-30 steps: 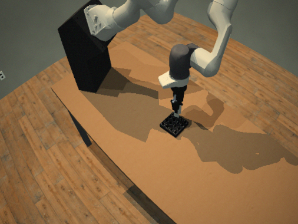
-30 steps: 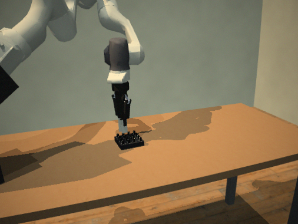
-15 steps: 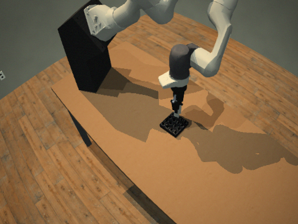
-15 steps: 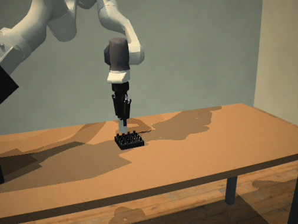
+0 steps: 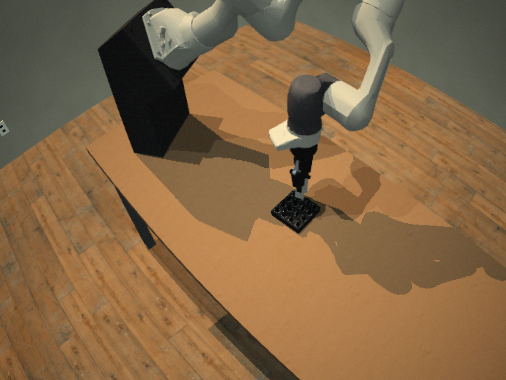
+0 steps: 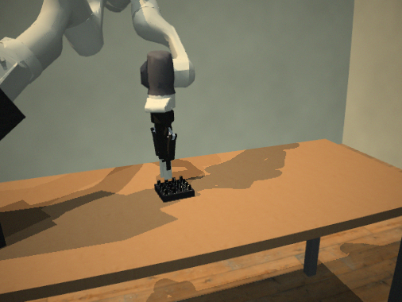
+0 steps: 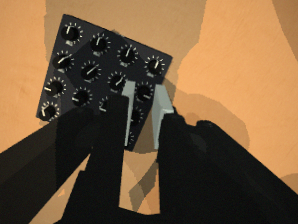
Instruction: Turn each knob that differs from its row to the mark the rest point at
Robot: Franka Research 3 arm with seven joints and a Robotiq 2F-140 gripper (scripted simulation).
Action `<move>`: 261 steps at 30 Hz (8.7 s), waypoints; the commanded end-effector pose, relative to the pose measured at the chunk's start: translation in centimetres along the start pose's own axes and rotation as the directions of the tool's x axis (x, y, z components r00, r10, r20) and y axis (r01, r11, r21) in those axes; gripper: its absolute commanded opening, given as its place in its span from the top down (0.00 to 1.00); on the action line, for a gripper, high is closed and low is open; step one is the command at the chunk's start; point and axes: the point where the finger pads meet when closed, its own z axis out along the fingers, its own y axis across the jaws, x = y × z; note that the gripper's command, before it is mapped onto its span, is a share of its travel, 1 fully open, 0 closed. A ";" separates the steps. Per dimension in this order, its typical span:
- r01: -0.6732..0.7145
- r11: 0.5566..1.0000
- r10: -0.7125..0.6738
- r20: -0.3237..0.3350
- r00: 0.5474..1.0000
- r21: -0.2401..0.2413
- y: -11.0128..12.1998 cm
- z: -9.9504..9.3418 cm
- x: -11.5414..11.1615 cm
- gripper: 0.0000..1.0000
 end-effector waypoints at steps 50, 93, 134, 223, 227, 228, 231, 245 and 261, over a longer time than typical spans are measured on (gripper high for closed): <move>0.004 1.000 -0.004 0.000 1.000 0.002 0.0 0.8 0.1 0.88; 0.004 1.000 -0.004 0.000 1.000 0.002 0.0 1.4 0.1 0.88; 0.005 1.000 -0.005 0.000 1.000 0.002 0.0 1.4 0.1 0.95; 0.868 0.497 -0.868 -0.002 0.497 0.001 0.0 1.4 0.1 0.95; 0.868 0.497 -0.868 -0.002 0.497 0.001 0.0 1.4 0.1 0.95; 0.868 0.497 -0.868 -0.002 0.497 0.001 0.0 1.4 0.1 0.95; 0.868 0.497 -0.868 -0.002 0.497 0.001 0.0 1.4 0.1 0.95; 0.868 0.497 -0.868 -0.002 0.497 0.001 0.0 1.4 0.1 0.88; 0.868 0.497 -0.868 -0.002 0.497 0.001 0.0 0.0 0.1 0.88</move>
